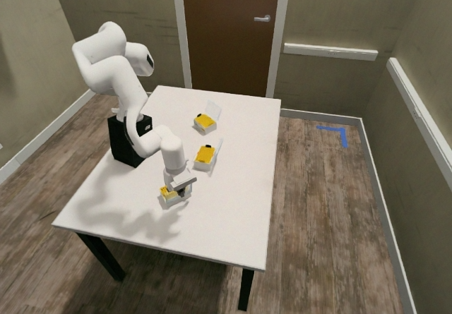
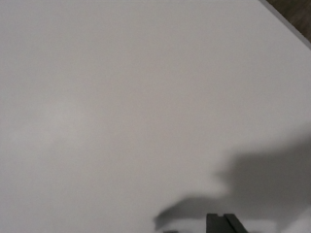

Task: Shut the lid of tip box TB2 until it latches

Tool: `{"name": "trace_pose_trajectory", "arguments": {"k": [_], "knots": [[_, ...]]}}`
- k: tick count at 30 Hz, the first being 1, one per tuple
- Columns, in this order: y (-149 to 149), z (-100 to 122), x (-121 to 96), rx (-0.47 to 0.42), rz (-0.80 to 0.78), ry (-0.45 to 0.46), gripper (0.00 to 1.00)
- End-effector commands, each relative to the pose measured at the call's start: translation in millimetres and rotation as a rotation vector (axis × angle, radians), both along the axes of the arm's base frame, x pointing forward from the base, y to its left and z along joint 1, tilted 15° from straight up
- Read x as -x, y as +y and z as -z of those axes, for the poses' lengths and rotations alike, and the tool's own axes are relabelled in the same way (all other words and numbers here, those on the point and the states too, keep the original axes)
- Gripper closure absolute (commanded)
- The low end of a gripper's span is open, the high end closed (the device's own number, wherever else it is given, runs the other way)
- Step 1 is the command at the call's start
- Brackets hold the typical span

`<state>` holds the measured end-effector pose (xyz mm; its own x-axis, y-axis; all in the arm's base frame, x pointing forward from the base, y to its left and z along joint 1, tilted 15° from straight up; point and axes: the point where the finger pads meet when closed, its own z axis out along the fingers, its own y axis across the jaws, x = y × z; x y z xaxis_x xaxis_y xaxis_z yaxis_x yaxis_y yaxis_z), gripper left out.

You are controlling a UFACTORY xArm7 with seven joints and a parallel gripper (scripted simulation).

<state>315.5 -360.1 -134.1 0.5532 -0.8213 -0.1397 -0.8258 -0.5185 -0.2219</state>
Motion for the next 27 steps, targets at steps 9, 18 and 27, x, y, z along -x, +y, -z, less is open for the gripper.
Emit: {"name": "trace_pose_trajectory", "arguments": {"k": [9,18,27], "knots": [[10,-5,8,0.004,0.001,-0.002,1.00],[19,-9,14,0.004,0.001,-0.002,1.00],[26,-11,20,0.004,0.001,-0.002,1.00]]}}
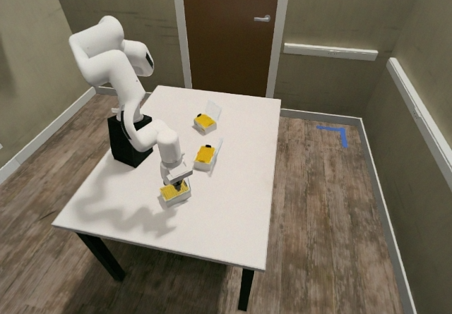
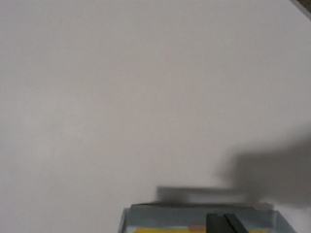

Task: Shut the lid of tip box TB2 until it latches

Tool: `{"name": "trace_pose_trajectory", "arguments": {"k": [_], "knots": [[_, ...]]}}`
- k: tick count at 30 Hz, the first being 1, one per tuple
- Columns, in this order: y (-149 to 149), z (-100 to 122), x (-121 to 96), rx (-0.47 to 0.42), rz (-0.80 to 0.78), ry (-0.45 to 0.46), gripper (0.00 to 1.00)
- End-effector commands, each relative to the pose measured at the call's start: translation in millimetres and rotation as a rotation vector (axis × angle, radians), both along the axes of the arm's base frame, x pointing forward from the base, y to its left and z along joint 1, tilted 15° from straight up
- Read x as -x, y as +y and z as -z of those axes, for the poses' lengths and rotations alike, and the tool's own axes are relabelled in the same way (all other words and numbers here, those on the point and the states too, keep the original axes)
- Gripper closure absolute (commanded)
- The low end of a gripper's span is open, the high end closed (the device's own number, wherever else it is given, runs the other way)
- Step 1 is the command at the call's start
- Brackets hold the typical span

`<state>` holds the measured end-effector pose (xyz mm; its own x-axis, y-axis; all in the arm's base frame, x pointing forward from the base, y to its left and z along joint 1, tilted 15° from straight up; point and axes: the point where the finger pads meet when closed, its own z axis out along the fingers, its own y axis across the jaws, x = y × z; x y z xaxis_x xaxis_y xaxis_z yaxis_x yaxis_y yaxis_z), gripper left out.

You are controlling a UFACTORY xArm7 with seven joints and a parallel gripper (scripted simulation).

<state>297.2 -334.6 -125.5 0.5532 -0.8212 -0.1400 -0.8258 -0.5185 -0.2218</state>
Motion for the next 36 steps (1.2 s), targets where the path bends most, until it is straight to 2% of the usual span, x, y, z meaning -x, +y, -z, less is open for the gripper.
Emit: {"name": "trace_pose_trajectory", "arguments": {"k": [1,14,36], "knots": [[2,-3,2,0.004,0.001,-0.002,1.00],[16,-7,12,0.004,0.001,-0.002,1.00],[16,-8,12,0.004,0.001,-0.002,1.00]]}}
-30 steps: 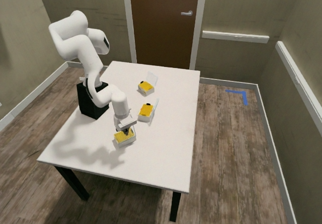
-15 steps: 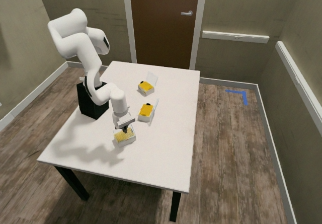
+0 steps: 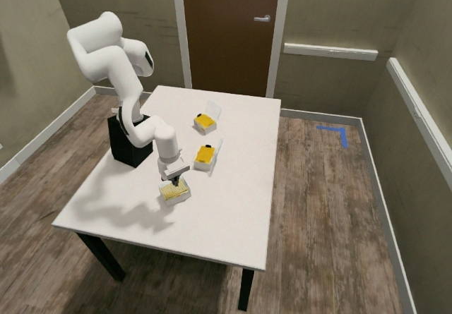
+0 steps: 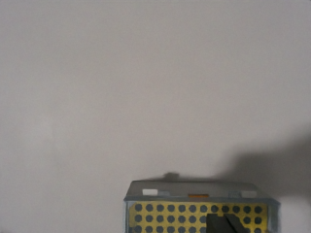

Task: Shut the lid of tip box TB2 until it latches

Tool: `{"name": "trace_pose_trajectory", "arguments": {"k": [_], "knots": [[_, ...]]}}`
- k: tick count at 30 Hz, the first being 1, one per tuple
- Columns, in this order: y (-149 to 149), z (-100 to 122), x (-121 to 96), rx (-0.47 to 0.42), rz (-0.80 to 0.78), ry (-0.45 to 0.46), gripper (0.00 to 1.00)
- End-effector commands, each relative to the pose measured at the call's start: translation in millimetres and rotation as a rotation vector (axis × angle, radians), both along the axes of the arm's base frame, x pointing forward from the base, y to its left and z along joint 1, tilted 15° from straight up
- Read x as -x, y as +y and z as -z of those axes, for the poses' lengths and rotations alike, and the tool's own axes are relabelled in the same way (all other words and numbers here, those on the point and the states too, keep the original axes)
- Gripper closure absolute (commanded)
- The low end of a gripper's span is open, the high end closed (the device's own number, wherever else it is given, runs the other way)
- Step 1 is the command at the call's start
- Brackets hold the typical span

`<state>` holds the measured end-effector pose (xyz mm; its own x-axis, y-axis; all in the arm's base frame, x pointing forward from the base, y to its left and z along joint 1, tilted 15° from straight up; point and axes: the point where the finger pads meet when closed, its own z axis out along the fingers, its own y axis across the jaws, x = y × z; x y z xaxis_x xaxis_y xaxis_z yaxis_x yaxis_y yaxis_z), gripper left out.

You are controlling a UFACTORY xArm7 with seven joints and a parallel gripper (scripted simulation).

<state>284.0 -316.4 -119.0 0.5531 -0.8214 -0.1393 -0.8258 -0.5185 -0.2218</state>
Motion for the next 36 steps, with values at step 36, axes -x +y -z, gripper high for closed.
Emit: {"name": "trace_pose_trajectory", "arguments": {"k": [36], "knots": [[-15,-54,5,0.004,0.001,-0.002,1.00]]}}
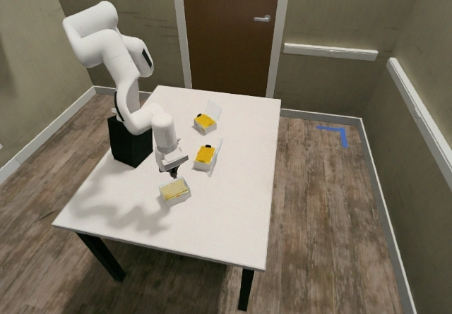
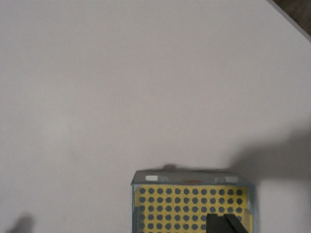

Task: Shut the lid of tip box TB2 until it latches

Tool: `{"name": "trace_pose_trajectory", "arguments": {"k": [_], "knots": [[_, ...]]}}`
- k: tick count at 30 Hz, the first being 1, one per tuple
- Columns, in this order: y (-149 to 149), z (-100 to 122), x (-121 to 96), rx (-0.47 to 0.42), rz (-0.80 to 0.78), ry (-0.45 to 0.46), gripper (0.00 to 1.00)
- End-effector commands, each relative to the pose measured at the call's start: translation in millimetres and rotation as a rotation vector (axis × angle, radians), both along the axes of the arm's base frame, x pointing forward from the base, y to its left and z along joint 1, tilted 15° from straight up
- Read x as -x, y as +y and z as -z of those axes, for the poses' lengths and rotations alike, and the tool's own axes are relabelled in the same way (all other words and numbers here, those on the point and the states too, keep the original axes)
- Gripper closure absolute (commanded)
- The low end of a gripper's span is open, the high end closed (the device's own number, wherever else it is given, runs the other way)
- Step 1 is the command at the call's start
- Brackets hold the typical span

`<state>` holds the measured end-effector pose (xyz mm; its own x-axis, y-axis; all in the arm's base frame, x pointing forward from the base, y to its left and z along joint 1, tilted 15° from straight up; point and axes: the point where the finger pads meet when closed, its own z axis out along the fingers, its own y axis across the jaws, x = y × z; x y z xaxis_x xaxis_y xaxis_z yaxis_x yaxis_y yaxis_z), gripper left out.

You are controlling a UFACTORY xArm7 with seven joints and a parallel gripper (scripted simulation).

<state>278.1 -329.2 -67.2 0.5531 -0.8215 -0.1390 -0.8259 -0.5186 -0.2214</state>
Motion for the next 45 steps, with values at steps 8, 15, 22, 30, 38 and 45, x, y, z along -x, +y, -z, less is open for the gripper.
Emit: {"name": "trace_pose_trajectory", "arguments": {"k": [8,15,22,30,38,45], "knots": [[-2,-2,0,0.003,0.001,-0.002,1.00],[-2,-2,0,0.003,0.001,-0.002,1.00],[-2,-2,0,0.003,0.001,-0.002,1.00],[-2,-2,0,0.003,0.001,-0.002,1.00],[8,6,4,0.003,0.001,-0.002,1.00],[20,15,9,0.003,0.001,-0.002,1.00]]}}
